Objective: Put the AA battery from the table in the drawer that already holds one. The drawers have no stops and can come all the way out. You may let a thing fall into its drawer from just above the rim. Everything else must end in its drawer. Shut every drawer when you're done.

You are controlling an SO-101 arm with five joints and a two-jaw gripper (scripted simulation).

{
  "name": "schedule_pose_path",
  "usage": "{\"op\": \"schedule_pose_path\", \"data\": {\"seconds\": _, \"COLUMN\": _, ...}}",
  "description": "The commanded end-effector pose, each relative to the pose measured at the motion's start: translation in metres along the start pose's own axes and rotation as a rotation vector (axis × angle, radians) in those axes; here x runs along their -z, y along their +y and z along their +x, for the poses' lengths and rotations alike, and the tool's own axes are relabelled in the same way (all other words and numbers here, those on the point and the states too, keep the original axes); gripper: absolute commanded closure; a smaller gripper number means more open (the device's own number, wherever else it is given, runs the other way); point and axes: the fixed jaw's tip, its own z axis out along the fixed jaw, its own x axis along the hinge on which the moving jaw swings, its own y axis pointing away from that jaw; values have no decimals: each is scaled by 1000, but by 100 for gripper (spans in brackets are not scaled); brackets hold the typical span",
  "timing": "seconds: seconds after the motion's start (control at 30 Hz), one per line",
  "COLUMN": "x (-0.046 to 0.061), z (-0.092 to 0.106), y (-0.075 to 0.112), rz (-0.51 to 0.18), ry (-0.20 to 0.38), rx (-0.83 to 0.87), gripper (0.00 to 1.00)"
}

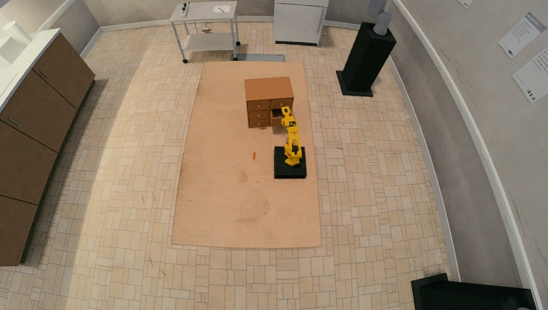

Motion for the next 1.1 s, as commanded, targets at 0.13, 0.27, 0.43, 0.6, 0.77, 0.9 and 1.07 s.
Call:
{"op": "schedule_pose_path", "data": {"seconds": 0.13, "x": 19, "z": -18, "y": -4, "rz": 16, "ry": -44, "rx": -18, "gripper": 79}}
{"op": "schedule_pose_path", "data": {"seconds": 0.27, "x": 19, "z": -19, "y": -4, "rz": 16, "ry": -44, "rx": -18, "gripper": 79}}
{"op": "schedule_pose_path", "data": {"seconds": 0.43, "x": 19, "z": -19, "y": -4, "rz": 16, "ry": -44, "rx": -18, "gripper": 79}}
{"op": "schedule_pose_path", "data": {"seconds": 0.6, "x": 19, "z": -19, "y": -4, "rz": 16, "ry": -44, "rx": -18, "gripper": 79}}
{"op": "schedule_pose_path", "data": {"seconds": 0.77, "x": 19, "z": -19, "y": -4, "rz": 16, "ry": -44, "rx": -18, "gripper": 79}}
{"op": "schedule_pose_path", "data": {"seconds": 0.9, "x": 19, "z": -19, "y": -4, "rz": 16, "ry": -44, "rx": -18, "gripper": 79}}
{"op": "schedule_pose_path", "data": {"seconds": 1.07, "x": 19, "z": -19, "y": -4, "rz": 16, "ry": -44, "rx": -18, "gripper": 79}}
